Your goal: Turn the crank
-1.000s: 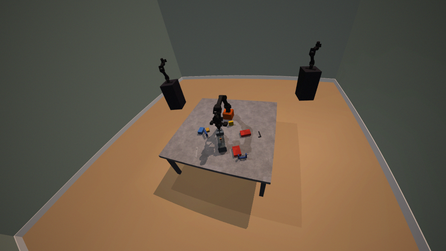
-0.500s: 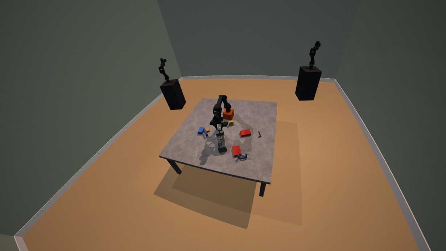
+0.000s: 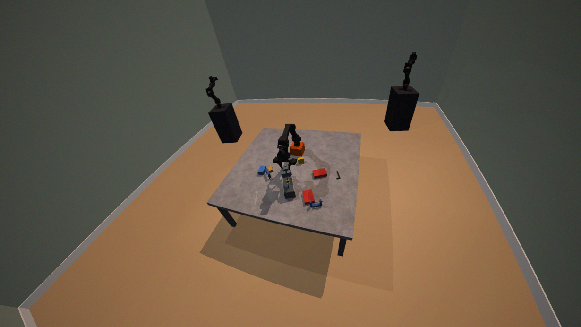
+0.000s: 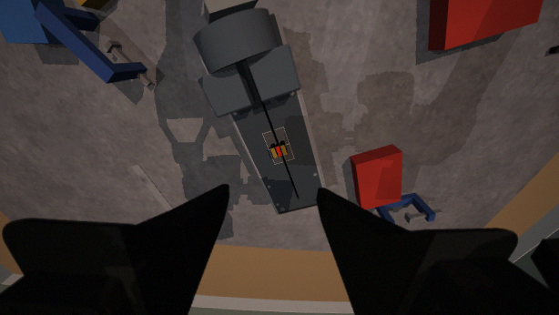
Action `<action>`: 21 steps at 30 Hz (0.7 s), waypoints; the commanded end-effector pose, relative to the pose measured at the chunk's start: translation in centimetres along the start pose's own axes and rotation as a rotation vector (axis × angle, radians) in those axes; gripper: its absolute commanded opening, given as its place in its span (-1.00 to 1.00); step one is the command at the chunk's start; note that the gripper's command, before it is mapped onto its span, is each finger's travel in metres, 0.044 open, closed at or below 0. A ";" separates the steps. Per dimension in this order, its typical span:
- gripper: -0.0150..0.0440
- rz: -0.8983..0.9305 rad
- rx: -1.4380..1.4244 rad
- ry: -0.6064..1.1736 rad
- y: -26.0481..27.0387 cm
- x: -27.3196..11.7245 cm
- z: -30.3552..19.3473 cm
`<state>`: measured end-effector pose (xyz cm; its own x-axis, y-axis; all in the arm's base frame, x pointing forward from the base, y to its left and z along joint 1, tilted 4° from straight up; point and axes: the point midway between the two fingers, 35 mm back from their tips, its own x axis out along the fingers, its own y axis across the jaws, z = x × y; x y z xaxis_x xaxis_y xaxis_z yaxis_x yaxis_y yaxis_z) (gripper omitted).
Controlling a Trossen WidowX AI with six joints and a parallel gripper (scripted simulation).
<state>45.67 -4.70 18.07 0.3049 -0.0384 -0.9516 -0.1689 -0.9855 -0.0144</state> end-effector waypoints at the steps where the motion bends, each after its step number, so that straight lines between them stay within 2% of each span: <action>1: 0.20 0.000 0.000 0.000 0.0 0.0 0.0; 9: -0.49 0.000 0.000 0.000 0.0 0.0 0.0; 21: -0.49 0.001 0.000 0.000 0.0 0.0 0.0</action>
<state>45.67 -4.71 18.07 0.3048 -0.0395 -0.9516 -0.1695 -0.9854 -0.0134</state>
